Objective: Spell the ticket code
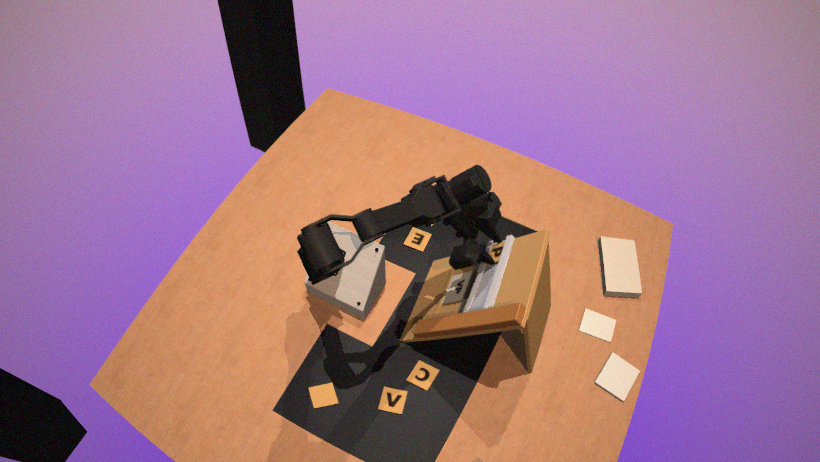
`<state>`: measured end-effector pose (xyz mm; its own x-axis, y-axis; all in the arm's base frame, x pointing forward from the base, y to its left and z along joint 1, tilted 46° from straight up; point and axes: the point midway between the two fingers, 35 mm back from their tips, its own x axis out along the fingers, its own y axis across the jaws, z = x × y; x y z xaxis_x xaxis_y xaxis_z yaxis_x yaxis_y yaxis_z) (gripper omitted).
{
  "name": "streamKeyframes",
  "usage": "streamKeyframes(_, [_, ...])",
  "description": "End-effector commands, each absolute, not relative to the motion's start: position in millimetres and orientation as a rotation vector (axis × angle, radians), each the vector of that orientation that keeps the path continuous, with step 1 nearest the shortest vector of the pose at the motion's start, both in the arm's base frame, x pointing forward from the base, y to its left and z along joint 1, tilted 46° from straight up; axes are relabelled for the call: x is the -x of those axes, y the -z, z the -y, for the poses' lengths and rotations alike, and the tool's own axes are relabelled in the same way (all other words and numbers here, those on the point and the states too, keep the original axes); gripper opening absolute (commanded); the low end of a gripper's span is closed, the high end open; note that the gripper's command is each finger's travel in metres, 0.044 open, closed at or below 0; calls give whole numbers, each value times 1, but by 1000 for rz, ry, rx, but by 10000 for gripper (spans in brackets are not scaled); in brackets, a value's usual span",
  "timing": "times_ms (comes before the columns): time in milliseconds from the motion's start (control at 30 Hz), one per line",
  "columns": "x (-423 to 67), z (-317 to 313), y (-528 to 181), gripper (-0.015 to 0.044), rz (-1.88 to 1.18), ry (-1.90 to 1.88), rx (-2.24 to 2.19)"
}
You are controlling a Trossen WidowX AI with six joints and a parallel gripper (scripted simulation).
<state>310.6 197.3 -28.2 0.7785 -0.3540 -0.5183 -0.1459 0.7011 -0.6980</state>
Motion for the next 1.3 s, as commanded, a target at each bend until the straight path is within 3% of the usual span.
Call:
streamKeyframes(0, [-311, -195, 26, 0, -687, 123, 802])
streamKeyframes(1267, [-314, -179, 10, 0, -688, 123, 804])
